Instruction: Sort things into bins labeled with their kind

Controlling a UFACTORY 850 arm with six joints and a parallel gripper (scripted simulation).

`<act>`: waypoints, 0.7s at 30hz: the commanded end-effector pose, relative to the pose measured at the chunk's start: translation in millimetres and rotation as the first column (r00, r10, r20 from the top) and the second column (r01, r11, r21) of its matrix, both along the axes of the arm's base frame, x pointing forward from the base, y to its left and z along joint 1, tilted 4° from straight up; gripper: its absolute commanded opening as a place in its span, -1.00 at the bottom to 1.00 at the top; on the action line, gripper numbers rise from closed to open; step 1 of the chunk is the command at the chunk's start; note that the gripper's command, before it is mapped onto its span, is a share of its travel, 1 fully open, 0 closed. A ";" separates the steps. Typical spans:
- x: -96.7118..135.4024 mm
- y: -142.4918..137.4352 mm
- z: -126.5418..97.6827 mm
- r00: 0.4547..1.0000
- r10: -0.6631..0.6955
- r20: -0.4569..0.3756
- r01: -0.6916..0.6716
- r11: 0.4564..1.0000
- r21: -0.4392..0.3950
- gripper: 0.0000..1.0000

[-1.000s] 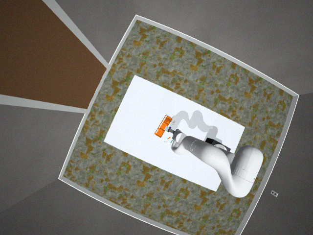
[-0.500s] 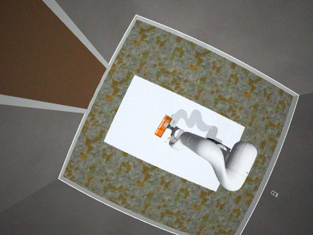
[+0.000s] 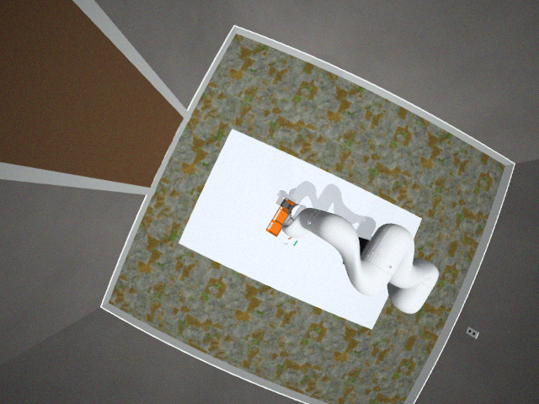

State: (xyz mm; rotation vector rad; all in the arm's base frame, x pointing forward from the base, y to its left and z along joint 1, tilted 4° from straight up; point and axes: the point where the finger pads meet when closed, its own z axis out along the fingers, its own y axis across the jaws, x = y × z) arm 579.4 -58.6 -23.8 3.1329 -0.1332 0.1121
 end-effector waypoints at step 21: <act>31.1 -22.4 -57.5 1.000 0.000 0.000 0.000 1.000 0.004 -0.85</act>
